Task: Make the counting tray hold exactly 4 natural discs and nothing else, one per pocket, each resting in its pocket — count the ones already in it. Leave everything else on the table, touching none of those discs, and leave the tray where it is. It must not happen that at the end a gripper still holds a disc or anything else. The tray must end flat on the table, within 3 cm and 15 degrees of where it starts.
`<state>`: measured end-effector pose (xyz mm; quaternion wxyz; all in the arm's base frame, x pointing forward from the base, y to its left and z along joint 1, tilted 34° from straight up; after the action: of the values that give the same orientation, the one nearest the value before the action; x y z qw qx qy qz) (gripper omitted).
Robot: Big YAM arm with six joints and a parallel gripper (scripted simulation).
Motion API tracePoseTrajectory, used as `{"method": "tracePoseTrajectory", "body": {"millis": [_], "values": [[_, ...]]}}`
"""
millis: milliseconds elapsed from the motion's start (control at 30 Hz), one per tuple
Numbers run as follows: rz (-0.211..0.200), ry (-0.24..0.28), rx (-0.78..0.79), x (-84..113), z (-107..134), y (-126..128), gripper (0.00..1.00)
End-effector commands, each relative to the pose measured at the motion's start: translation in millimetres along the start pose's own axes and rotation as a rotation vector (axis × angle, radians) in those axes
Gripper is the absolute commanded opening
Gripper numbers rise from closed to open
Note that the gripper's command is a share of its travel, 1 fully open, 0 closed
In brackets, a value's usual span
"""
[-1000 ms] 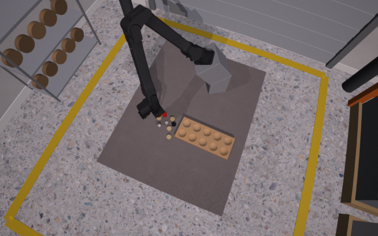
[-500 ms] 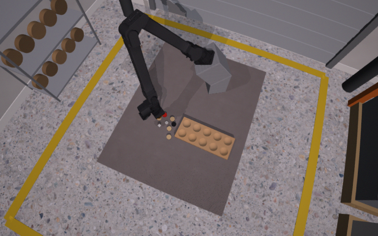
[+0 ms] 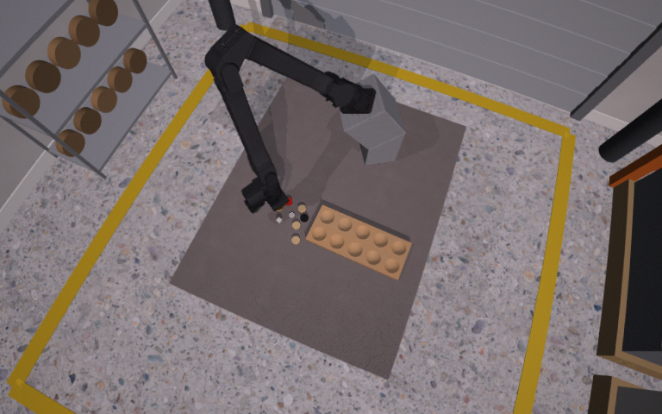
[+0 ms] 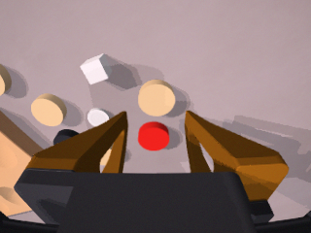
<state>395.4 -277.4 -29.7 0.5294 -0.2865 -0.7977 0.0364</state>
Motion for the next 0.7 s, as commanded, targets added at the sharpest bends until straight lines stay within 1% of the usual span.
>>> {"method": "tracePoseTrajectory", "body": {"millis": [0, 233, 300, 333, 400, 667], "values": [[0.006, -0.012, 0.001, -7.8, -5, -5, 0.45], [0.006, -0.011, 0.001, -17.5, -4, -5, 0.45], [0.006, -0.011, 0.001, -17.5, -4, -5, 0.45], [0.011, -0.041, -0.003, -8.6, -16, -8, 0.45], [0.005, -0.011, 0.003, -21.0, -4, -5, 0.45], [0.003, -0.010, 0.006, -28.4, -3, -3, 0.45]]}}
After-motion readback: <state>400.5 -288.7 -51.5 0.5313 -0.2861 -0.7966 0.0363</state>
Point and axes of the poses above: the point where the finger pads meet when closed, its own x axis back along the fingers, its own y axis across the jaws, z = x × y, the point moved 1 cm from there along x, back along the fingers, and after that the axes turned 12 degrees about x, right-handed, at the moved point
